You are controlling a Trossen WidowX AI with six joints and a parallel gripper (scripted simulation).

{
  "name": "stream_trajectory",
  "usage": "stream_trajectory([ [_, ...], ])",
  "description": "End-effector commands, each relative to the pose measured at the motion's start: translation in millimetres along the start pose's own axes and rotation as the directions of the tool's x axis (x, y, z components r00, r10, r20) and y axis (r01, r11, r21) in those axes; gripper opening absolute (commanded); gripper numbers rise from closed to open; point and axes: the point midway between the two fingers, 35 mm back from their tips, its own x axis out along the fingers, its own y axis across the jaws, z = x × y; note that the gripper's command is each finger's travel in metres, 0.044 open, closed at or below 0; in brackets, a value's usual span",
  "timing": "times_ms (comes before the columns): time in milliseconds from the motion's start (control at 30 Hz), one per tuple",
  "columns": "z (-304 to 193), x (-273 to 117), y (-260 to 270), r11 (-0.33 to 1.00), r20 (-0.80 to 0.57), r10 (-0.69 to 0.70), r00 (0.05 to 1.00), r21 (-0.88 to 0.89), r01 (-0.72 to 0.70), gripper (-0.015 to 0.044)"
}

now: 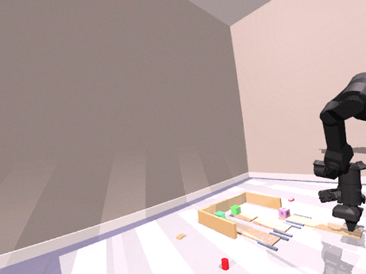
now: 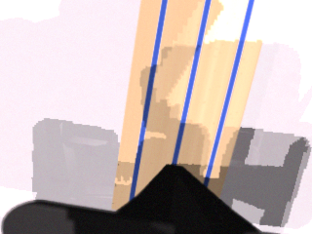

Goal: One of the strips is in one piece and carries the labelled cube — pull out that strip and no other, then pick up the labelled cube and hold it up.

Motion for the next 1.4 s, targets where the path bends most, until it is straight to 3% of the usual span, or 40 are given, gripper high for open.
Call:
stream_trajectory([
  [0, 0.9, -8.5, -0.7, 1.0, -0.007, -0.002, 1.0, 0.003, 0.002, 0.0],
  [100, 2.3, -39.1, -0.6, 1.0, -0.028, -0.002, 1.0, 0.007, 0.002, 0.0],
  [233, 2.2, -41.6, -0.4, 1.0, -0.03, -0.002, 1.0, 0.007, 0.002, 0.0],
  [433, 27.9, -40.3, -0.7, 0.981, -0.029, -0.002, 1.0, 0.194, 0.007, 0.0158],
  [800, 67.3, -44.9, -3.7, 0.981, -0.027, -0.002, 1.0, 0.192, 0.007, 0.044],
  [1367, 128.9, -52.1, -4.5, 0.982, -0.025, -0.002, 1.0, 0.19, 0.007, 0.044],
])
